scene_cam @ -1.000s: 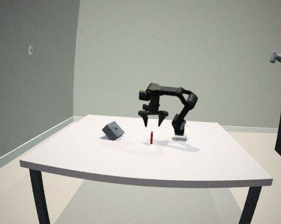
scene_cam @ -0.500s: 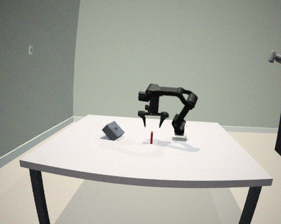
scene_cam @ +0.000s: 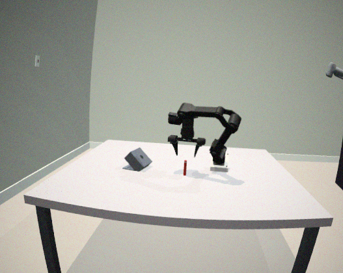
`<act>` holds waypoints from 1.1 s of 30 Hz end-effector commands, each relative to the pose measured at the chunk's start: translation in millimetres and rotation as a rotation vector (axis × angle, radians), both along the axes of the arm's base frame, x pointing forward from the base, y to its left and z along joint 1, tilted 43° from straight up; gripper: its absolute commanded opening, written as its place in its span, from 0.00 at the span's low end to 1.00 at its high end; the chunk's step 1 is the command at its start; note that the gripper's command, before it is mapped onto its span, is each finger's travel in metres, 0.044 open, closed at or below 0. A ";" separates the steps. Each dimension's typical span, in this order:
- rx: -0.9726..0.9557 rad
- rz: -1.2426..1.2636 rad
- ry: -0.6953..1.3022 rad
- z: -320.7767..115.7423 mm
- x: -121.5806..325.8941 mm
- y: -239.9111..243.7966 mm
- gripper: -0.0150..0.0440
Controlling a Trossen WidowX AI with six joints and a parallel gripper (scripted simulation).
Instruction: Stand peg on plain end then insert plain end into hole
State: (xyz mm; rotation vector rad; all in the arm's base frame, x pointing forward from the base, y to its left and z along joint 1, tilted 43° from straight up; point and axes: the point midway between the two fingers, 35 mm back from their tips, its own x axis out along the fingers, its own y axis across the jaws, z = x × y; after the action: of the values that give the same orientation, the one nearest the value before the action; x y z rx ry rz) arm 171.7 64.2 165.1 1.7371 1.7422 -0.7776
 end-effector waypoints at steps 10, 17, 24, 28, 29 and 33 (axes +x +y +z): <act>-0.008 -0.046 0.049 -7.1 0.5 5.3 1.00; -0.010 -0.046 0.048 -15.8 1.2 12.8 1.00; -0.011 -0.046 0.047 -24.2 1.4 20.5 1.00; -0.010 -0.046 0.047 -28.9 1.3 24.9 1.00; -0.010 -0.046 0.047 -30.1 1.3 26.0 1.00; -0.009 -0.046 0.047 -34.6 0.9 30.6 1.00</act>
State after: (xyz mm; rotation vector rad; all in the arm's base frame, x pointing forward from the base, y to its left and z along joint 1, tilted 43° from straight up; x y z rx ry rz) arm 174.2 91.3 133.9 1.7694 1.7269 -0.8498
